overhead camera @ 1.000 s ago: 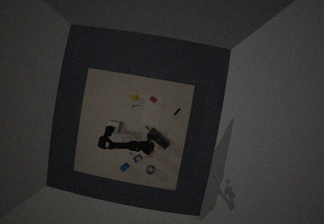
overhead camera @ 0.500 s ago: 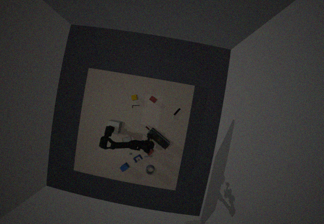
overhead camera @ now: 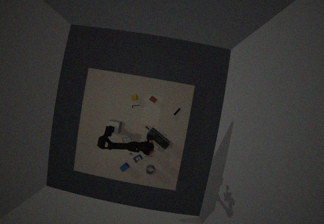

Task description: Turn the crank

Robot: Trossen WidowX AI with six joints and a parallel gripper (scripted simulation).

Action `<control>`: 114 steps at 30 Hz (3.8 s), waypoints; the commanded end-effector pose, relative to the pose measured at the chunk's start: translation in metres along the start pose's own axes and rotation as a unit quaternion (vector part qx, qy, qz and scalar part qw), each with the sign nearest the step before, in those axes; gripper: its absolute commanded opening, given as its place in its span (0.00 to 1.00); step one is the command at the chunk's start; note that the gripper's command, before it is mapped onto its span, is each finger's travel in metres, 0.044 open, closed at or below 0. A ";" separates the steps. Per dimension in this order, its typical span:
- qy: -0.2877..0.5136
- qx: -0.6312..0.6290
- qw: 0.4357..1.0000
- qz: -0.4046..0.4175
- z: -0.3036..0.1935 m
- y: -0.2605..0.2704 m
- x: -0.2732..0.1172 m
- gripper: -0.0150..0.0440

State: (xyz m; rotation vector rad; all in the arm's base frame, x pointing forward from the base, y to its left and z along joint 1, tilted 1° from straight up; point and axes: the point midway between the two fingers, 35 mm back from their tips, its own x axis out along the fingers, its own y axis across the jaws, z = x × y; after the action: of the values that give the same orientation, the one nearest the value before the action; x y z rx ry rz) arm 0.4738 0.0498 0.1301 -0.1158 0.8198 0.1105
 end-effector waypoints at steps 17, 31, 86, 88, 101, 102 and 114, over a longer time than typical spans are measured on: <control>0.010 0.163 0.981 -0.107 -0.042 0.095 -0.052 1.00; -0.018 0.206 0.969 -0.137 -0.059 0.117 -0.068 1.00; -0.018 0.206 0.969 -0.138 -0.160 0.129 0.044 1.00; -0.018 0.206 0.969 -0.138 -0.162 0.129 0.045 1.00; -0.018 0.206 0.969 -0.138 -0.162 0.129 0.045 0.47; -0.018 0.206 0.969 -0.138 -0.162 0.129 0.045 0.42; -0.018 0.206 0.969 -0.138 -0.163 0.130 0.045 0.25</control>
State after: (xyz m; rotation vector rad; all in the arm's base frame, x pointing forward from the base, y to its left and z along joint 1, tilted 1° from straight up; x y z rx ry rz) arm 0.3686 0.1565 -0.0211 0.1614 0.7727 -0.3163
